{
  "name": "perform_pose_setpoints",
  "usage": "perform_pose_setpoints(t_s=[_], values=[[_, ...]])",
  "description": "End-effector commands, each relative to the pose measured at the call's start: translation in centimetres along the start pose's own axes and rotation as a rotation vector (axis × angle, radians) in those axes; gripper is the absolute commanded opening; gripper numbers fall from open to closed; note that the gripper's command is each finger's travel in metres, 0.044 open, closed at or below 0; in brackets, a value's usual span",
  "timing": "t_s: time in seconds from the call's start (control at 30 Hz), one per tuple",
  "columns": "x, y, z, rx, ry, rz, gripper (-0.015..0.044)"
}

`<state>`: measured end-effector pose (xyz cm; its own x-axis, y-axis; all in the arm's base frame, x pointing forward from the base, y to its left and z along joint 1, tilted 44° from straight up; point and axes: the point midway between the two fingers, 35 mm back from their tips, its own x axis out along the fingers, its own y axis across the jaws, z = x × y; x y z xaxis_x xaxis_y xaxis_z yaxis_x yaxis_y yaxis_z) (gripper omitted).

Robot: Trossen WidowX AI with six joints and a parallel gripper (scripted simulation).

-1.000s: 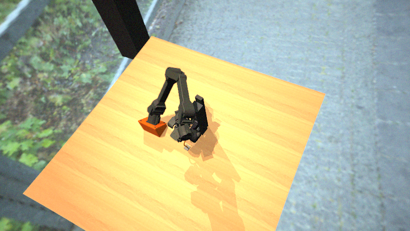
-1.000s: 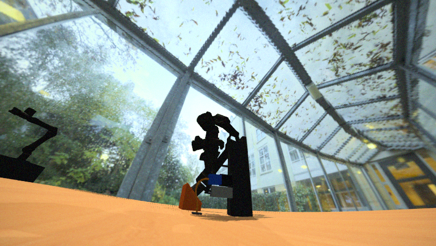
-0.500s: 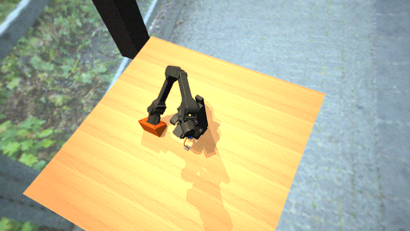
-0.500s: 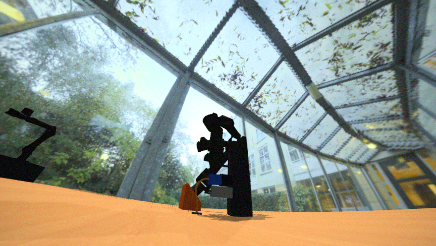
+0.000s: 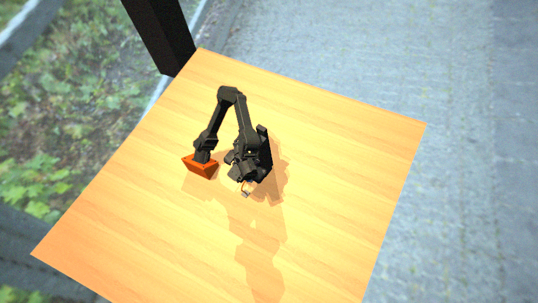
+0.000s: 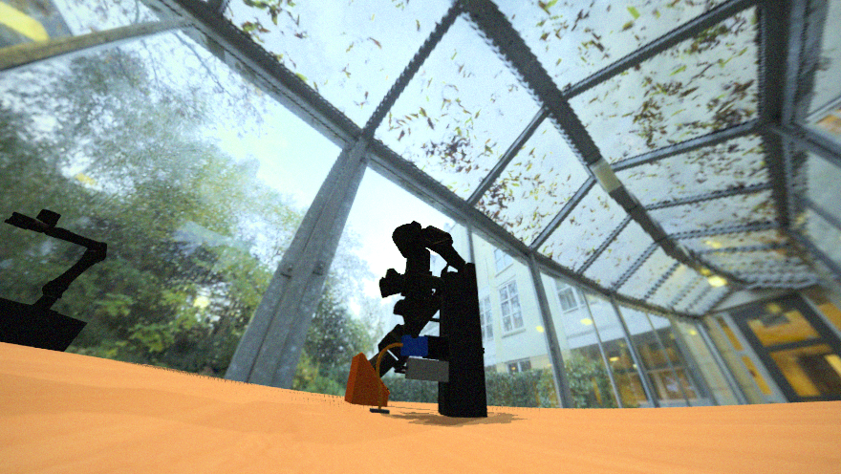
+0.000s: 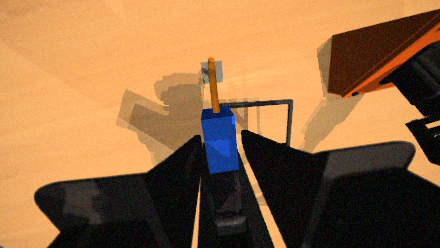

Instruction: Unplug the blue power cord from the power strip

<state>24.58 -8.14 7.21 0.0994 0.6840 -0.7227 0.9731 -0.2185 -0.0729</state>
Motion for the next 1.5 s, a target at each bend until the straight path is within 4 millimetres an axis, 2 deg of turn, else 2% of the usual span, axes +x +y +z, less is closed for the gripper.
perform_pose_setpoints(t_s=[0.0, 0.03, 0.33, 0.37, 1.1, 1.2, 1.47], values=[[0.0, 0.0, 0.0, 0.0, 0.0, 0.0, 0.0107], [0.0, 0.0, 0.0, 0.0, 0.0, 0.0, 0.0081], [0.0, 0.0, 0.0, 0.0, 0.0, 0.0, 0.0021], [0.0, 0.0, 0.0, 0.0, 0.0, 0.0, 0.0], [-0.2, 0.2, 3.3, 0.003, -0.003, 0.001, 0.0], [-0.1, 0.0, 2.7, 0.004, 0.004, 0.0, 0.0079], [-0.1, 0.0, 2.7, 0.004, 0.004, 0.0, 0.0289]])
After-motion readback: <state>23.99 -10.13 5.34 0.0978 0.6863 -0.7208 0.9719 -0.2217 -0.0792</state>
